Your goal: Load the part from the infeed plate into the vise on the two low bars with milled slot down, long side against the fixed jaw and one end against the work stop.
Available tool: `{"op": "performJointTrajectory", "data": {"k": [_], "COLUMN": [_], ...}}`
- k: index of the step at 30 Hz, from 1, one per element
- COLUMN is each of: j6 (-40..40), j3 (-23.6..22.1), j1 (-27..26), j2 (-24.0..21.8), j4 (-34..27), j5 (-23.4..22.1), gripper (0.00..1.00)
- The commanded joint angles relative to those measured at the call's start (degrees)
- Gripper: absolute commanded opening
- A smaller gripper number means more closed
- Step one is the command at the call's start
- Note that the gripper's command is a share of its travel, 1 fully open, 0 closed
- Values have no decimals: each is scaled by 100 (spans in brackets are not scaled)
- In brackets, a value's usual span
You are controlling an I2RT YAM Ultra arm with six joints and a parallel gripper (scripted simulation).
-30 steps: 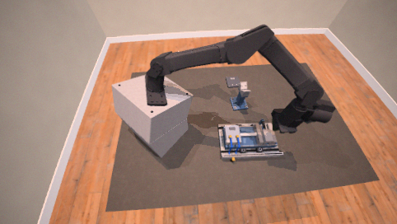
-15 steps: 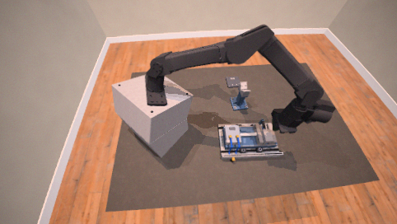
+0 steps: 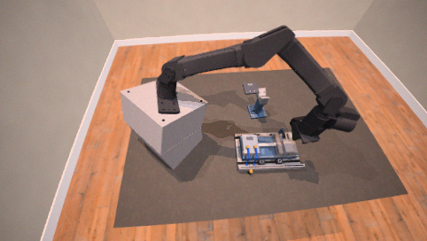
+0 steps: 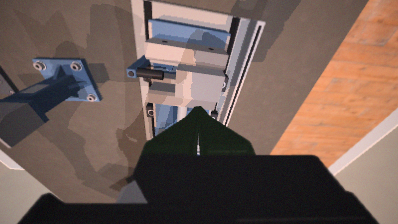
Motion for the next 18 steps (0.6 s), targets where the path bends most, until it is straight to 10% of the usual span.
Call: {"op": "performJointTrajectory", "data": {"k": [1,18], "j6": [-1161,-4591], "j3": [-202,-928], "j1": [-106,-140], "j2": [-214,-556], "j4": [103,474], "j5": [-12,-10], "gripper": [0,0]}}
